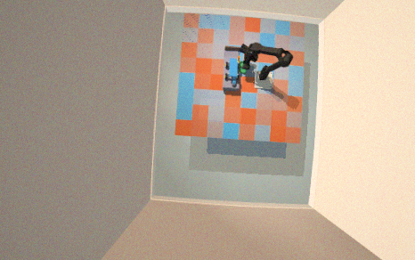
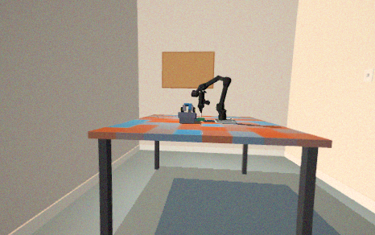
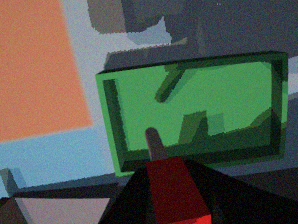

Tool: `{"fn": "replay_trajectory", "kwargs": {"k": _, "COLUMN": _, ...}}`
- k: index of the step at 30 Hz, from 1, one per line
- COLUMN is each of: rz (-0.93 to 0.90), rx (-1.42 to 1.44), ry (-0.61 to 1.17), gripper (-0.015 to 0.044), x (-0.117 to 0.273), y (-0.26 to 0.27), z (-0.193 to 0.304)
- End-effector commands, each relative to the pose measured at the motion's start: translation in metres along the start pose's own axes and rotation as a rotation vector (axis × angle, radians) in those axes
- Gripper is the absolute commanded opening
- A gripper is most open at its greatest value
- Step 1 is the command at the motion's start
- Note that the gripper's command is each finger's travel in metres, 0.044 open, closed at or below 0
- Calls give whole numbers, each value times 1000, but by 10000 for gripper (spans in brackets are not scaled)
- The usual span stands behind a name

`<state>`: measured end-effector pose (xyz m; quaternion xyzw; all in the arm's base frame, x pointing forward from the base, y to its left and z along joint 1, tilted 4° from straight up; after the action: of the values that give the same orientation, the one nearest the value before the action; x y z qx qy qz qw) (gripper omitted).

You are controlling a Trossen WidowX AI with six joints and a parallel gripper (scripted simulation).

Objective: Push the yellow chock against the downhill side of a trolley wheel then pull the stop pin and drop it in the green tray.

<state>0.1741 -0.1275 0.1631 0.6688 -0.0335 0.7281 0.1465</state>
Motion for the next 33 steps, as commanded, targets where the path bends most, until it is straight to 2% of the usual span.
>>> {"fn": "replay_trajectory", "kwargs": {"k": 1, "rz": -7, "rx": 3, "ry": -3, "gripper": 0, "x": -13, "y": 4, "z": -1}}
{"fn": "replay_trajectory", "kwargs": {"k": 8, "rz": -8, "rx": 3, "ry": -3, "gripper": 0, "x": -23, "y": 8, "z": -1}}
{"fn": "replay_trajectory", "kwargs": {"k": 15, "rz": -8, "rx": 3, "ry": -3, "gripper": 184, "x": -23, "y": 5, "z": -1}}
{"fn": "replay_trajectory", "kwargs": {"k": 16, "rz": -7, "rx": 3, "ry": -3, "gripper": 190, "x": -23, "y": 4, "z": -1}}
{"fn": "replay_trajectory", "kwargs": {"k": 33, "rz": -6, "rx": 3, "ry": -3, "gripper": 190, "x": -25, "y": -7, "z": -1}}
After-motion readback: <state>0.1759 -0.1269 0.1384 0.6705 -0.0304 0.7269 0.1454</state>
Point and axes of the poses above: the point midway between the two fingers, 35 mm back from their tips, its own x axis back along the fingers, its own y axis across the jaws, z = x × y, the point moved 6 cm from there along x, back along the fingers, and after that the axes turned 1 degree about -x, right-handed, at the moved point
